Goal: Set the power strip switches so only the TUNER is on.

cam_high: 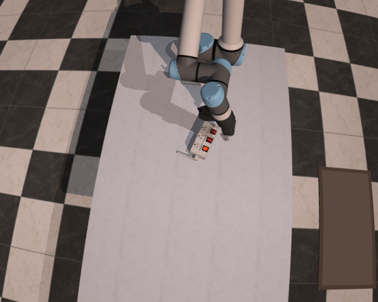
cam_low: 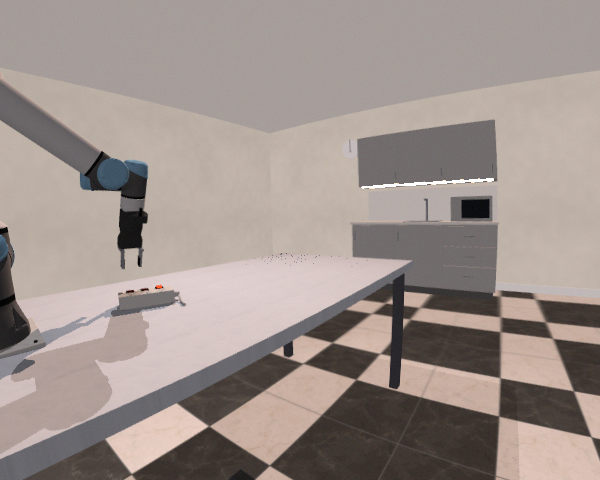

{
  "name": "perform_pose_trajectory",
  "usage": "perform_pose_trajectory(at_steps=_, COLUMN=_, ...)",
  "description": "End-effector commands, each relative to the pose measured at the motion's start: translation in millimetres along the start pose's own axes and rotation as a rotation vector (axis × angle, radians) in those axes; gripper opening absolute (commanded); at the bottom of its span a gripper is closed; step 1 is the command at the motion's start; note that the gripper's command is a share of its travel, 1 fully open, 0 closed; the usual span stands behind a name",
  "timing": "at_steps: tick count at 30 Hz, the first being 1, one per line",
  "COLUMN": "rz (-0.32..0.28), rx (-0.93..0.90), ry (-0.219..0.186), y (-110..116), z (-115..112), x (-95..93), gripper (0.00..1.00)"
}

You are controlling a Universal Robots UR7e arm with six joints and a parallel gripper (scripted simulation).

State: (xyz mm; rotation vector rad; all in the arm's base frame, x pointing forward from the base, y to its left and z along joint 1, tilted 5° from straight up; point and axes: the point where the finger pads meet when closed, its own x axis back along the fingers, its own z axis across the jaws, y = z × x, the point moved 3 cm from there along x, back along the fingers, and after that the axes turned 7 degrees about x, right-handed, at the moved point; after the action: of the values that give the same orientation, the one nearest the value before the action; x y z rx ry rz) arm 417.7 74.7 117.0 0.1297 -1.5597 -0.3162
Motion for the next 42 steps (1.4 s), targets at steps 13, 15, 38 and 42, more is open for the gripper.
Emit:
perform_pose_trajectory(at_steps=13, rz=0.282, rx=0.238, ry=0.039, y=-38, z=9, x=-9.7, gripper=1.00)
perform_pose_trajectory(at_steps=15, rz=0.336, rx=0.282, ry=0.048, y=-45, z=10, x=-9.1, gripper=1.00)
perform_pose_trajectory(at_steps=38, rz=0.356, rx=0.297, ry=0.049, y=-48, z=9, x=-7.3, gripper=1.00)
perform_pose_trajectory(at_steps=42, rz=0.356, rx=0.297, ry=0.049, y=-48, z=9, x=-7.3, gripper=1.00)
